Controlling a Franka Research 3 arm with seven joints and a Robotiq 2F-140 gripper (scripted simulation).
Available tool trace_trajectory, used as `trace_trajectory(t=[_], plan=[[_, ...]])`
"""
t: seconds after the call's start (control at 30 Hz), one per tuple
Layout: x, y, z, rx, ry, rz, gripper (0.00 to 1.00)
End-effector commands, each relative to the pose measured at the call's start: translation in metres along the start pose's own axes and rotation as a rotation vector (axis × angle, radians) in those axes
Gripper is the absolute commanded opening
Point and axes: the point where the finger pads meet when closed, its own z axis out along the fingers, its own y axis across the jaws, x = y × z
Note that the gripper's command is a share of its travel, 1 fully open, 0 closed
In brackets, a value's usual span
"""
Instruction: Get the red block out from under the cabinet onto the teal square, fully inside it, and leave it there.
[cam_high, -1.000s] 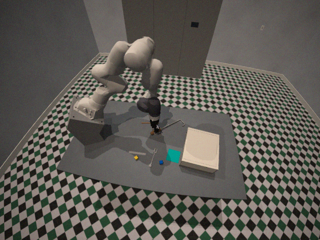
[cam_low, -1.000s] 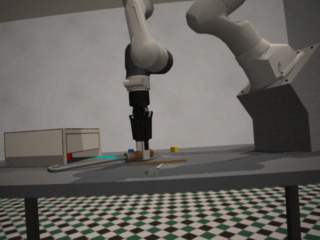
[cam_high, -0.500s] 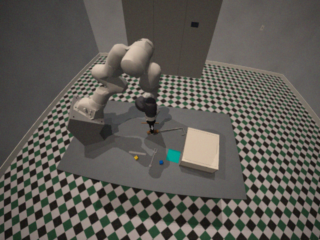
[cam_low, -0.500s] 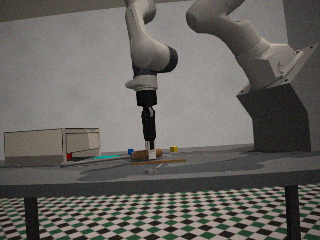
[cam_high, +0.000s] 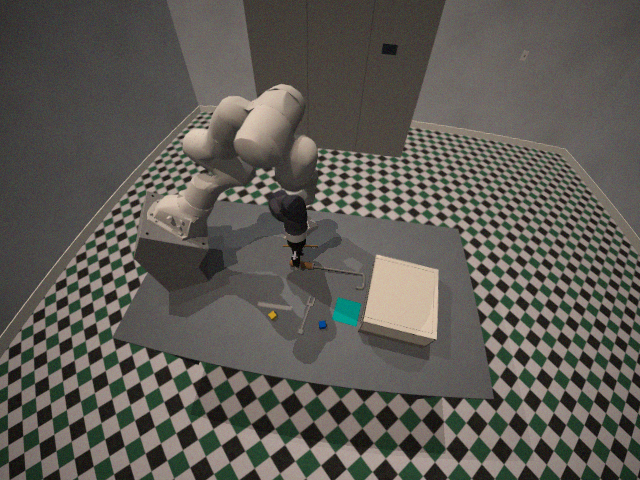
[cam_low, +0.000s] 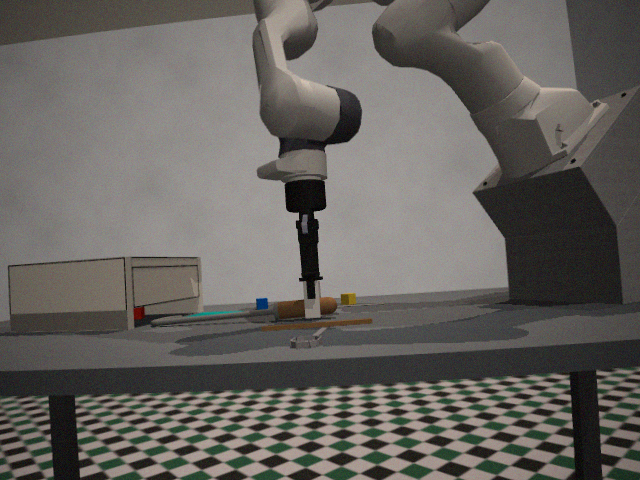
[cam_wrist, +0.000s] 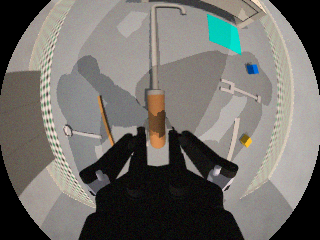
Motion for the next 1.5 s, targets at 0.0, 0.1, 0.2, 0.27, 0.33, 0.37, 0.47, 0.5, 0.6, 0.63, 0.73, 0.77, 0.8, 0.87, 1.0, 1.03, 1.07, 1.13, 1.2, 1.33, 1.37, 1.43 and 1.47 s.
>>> trace_trajectory(t=[0.0,0.1,0.2,0.27,0.33,0.37,0.47,0.5,0.6,0.63,0.73,0.77,0.8,0.87,1.0,1.03,1.07,1.13,1.2,1.33,1.37,1.43,1.47], plan=[[-0.0022,0.0074,-0.0017,-0.022,0.012,0.103,0.0],[-0.0038,0.0078,-0.0017,-0.022,0.012,0.124,0.0],[-0.0046,0.008,-0.0017,-0.022,0.012,0.136,0.0],[-0.0049,0.0081,-0.0017,-0.022,0.012,0.139,0.0],[-0.0049,0.0081,-0.0017,-0.022,0.012,0.139,0.0],[-0.0049,0.0081,-0.0017,-0.022,0.012,0.139,0.0],[-0.0049,0.0081,-0.0017,-0.022,0.012,0.14,0.0],[-0.0049,0.0081,-0.0017,-0.022,0.012,0.14,0.0],[-0.0049,0.0081,-0.0017,-0.022,0.012,0.14,0.0],[-0.0049,0.0081,-0.0017,-0.022,0.012,0.14,0.0],[-0.0049,0.0081,-0.0017,-0.022,0.012,0.14,0.0],[-0.0049,0.0081,-0.0017,-0.022,0.012,0.14,0.0],[-0.0049,0.0081,-0.0017,-0.022,0.012,0.14,0.0],[-0.0049,0.0081,-0.0017,-0.022,0.012,0.14,0.0],[-0.0049,0.0081,-0.0017,-0.022,0.012,0.14,0.0],[-0.0049,0.0081,-0.0017,-0.022,0.012,0.14,0.0],[-0.0049,0.0081,-0.0017,-0.022,0.012,0.14,0.0],[-0.0049,0.0081,-0.0017,-0.022,0.012,0.14,0.0],[-0.0049,0.0081,-0.0017,-0.022,0.012,0.14,0.0],[-0.0049,0.0081,-0.0017,-0.022,0.012,0.14,0.0],[-0.0049,0.0081,-0.0017,-0.022,0.012,0.14,0.0],[-0.0049,0.0081,-0.0017,-0.022,0.012,0.14,0.0],[-0.0049,0.0081,-0.0017,-0.022,0.012,0.14,0.0]])
